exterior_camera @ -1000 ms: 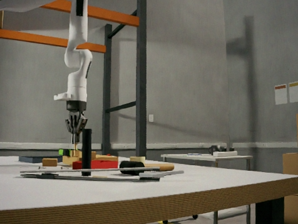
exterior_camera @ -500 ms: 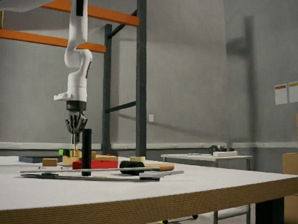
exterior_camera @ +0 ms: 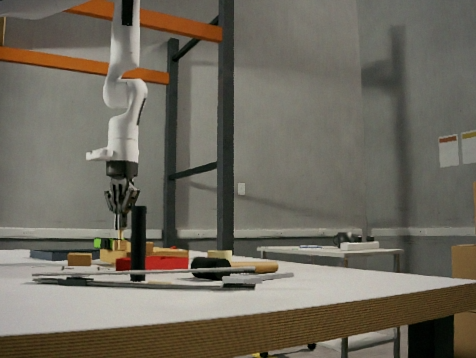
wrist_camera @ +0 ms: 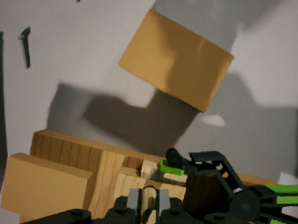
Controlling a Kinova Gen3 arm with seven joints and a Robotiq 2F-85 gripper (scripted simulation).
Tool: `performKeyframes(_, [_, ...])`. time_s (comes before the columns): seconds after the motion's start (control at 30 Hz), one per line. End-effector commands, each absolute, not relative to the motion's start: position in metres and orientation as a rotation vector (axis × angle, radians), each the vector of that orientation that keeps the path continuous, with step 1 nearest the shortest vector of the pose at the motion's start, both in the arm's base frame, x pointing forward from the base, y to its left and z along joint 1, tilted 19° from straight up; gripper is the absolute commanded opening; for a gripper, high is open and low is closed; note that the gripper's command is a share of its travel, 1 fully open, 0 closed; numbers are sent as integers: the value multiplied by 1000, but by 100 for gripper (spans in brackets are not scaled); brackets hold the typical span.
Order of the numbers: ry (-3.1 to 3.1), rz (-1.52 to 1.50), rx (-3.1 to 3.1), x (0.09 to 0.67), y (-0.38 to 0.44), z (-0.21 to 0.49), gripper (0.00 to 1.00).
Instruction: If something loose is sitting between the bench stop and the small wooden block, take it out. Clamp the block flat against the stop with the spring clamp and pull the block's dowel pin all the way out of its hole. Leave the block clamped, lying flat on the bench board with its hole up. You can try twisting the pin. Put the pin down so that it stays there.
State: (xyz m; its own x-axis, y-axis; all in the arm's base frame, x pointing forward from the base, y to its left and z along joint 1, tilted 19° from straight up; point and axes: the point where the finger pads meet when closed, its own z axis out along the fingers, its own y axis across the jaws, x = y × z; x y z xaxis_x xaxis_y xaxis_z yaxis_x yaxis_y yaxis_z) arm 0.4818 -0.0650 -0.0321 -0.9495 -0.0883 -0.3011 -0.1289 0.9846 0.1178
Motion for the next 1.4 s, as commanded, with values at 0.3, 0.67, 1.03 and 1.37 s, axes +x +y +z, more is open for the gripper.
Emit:
performKeyframes(0.3, [2830,195,-158,482,-65,-31,10])
performKeyframes(0.67, [2830,195,-158,482,-65,-31,10])
performKeyframes(1.03, [2831,196,-150,482,-65,-31,10])
performKeyframes(1.37, [2837,208,-75,482,-66,-30,10])
